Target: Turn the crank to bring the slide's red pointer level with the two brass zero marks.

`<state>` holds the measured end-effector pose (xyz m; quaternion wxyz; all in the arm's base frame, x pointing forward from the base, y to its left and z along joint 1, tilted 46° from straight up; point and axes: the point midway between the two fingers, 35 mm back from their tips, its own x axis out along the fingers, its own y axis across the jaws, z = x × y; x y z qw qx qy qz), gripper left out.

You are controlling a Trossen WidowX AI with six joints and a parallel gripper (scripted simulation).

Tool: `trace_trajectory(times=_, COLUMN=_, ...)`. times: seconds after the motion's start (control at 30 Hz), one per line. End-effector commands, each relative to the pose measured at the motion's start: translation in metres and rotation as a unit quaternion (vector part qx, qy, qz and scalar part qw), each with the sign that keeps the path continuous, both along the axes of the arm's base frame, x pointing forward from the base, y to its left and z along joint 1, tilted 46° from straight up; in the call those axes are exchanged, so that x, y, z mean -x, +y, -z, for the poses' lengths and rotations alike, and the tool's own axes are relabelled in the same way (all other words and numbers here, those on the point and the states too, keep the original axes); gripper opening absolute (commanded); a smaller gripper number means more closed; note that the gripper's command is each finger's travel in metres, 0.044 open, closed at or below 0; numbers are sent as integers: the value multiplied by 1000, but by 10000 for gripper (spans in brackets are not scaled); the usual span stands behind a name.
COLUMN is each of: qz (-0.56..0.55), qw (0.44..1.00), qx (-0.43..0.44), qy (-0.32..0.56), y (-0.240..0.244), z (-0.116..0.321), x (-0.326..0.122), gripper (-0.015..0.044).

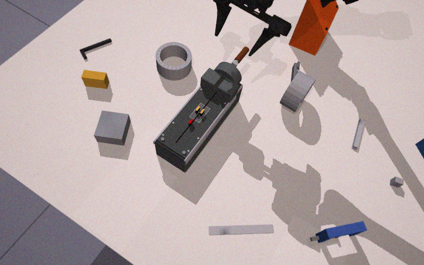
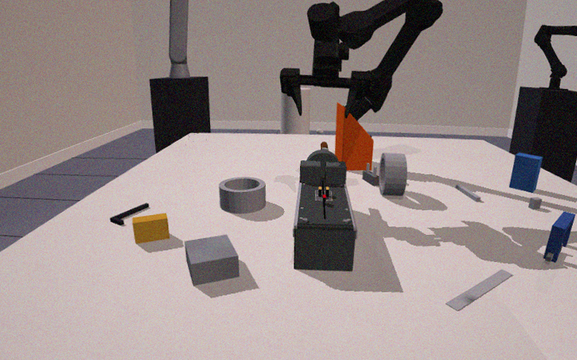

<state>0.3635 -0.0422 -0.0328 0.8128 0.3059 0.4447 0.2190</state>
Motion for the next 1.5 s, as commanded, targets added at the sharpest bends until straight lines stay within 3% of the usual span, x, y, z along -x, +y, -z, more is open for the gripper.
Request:
trace_trajectory(times=0.0, qz=4, qw=1000, qx=6, qy=14, y=2, z=1, x=-27, gripper=440)
trace_trajectory(times=0.4, qz=21, qw=999, qx=8, qy=48, y=18, z=5, x=-87, gripper=440)
trace_trajectory(times=0.73, qz=21, qw=999, qx=6, qy=48, y=62, z=48, x=-76, gripper=440)
trace_trajectory(times=1.47, qz=21, qw=999, qx=7, qy=48, y=59, z=46, x=-77, gripper=440)
